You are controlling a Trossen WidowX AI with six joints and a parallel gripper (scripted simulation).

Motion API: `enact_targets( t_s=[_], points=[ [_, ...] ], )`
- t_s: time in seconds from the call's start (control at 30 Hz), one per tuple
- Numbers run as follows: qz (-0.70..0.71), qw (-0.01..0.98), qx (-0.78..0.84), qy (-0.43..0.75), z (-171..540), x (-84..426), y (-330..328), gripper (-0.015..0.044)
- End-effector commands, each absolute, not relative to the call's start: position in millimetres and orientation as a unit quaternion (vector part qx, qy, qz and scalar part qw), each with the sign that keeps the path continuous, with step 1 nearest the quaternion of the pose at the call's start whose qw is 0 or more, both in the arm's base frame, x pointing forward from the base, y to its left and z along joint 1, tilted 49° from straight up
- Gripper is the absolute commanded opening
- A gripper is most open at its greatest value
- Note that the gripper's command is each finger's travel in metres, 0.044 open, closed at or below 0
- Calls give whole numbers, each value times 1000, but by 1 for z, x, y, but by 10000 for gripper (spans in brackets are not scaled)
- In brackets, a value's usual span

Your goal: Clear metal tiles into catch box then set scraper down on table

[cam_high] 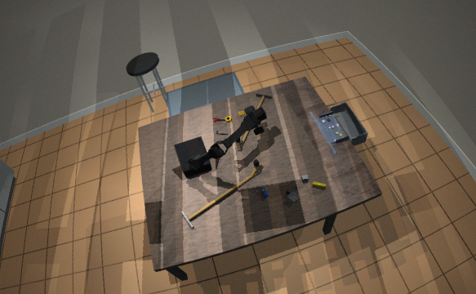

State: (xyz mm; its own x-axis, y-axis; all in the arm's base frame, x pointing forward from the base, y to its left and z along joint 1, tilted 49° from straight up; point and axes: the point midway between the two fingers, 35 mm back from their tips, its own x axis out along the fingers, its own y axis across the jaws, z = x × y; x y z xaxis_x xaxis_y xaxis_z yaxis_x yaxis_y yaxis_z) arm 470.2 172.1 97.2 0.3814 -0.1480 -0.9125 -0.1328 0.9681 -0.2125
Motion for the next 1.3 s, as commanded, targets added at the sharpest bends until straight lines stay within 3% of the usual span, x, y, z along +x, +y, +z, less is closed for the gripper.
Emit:
enact_targets(
  t_s=[0.0, 1.27],
  points=[
    [-30, 809, -150, 567, 102, 461, 154, 0],
    [-193, 638, -365, 650, 153, 381, 24, 0]
  ],
)
